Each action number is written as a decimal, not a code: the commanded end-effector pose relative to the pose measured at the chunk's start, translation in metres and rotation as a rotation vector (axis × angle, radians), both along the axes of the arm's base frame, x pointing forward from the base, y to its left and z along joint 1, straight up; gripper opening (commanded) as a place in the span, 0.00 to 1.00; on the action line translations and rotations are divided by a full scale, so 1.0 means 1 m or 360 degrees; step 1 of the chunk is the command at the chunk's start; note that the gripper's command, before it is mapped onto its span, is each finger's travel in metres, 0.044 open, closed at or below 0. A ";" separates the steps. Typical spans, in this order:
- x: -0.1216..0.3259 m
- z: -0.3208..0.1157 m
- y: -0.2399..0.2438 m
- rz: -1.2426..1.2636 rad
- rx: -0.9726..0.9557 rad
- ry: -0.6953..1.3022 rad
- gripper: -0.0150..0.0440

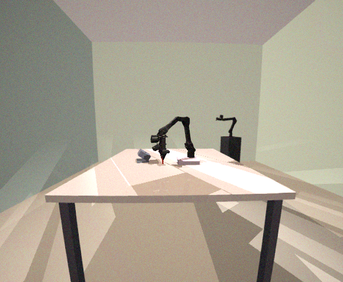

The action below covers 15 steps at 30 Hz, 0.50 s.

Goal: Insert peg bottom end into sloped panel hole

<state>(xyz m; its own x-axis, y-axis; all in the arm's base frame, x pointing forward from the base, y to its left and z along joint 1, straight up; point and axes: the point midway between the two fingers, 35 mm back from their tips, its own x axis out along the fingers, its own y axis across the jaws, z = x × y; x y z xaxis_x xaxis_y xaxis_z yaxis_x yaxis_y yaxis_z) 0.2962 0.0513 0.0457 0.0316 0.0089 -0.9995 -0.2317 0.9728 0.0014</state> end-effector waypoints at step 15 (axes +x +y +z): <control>0.001 0.013 0.000 -0.0001 0.0000 0.0000 0.25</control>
<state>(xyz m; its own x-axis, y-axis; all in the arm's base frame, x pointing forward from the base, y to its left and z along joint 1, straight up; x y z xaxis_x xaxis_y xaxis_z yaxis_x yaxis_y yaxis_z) 0.2947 0.0512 0.0490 0.0230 0.0084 -0.9997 -0.2315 0.9728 0.0028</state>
